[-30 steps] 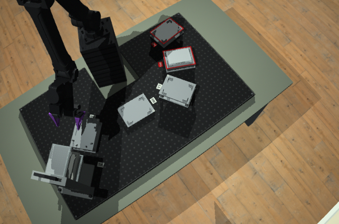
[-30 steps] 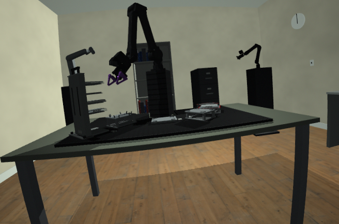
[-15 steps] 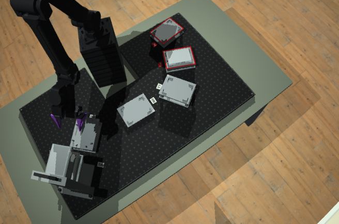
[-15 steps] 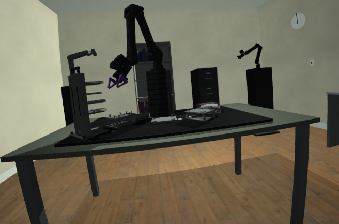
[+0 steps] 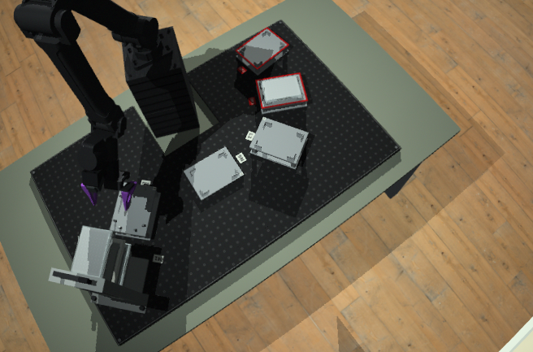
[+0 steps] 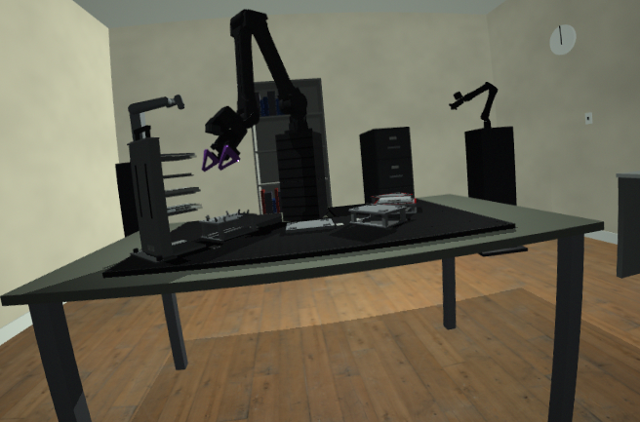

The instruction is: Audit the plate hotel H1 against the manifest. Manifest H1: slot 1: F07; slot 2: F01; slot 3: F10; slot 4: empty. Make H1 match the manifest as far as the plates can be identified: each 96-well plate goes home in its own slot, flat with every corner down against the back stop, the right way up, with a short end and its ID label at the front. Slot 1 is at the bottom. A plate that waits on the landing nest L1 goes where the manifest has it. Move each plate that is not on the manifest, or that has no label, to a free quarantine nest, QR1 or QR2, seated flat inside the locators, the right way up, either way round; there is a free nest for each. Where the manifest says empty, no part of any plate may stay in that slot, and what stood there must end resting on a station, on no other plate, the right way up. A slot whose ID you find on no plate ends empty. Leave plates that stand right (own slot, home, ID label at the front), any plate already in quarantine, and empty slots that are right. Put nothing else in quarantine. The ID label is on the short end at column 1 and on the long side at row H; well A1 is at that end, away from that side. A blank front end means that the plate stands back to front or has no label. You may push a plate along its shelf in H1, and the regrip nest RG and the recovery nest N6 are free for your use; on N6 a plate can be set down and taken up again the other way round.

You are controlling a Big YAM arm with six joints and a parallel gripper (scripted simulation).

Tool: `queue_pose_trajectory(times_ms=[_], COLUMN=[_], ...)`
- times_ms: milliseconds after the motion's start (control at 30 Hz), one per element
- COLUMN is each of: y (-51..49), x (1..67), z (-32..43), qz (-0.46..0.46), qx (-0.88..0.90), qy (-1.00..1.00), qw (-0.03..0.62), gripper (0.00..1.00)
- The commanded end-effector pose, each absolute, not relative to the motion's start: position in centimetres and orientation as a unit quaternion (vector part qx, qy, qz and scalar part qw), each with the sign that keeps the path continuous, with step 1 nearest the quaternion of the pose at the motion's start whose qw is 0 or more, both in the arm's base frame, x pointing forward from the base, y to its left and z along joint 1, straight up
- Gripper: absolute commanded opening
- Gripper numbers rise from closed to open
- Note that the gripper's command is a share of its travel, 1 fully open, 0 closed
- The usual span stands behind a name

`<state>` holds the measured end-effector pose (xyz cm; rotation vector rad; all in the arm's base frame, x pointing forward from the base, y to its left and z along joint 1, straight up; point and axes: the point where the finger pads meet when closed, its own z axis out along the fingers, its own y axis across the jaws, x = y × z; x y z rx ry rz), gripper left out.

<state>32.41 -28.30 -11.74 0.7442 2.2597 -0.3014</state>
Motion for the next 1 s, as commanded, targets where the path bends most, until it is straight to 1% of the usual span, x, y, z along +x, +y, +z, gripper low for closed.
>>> queue_pose_trajectory(times_ms=[0, 367, 967], y=[-28.7, -29.9, -30.2], x=[33.6, 35.2, 34.8], z=[-11.9, -11.4, -11.2], qz=[-0.115, -0.118, -0.122], qx=[0.287, 0.288, 0.287], qy=[0.878, 0.874, 0.873], qw=[0.366, 0.373, 0.376], gripper=[1.0, 1.0, 1.0])
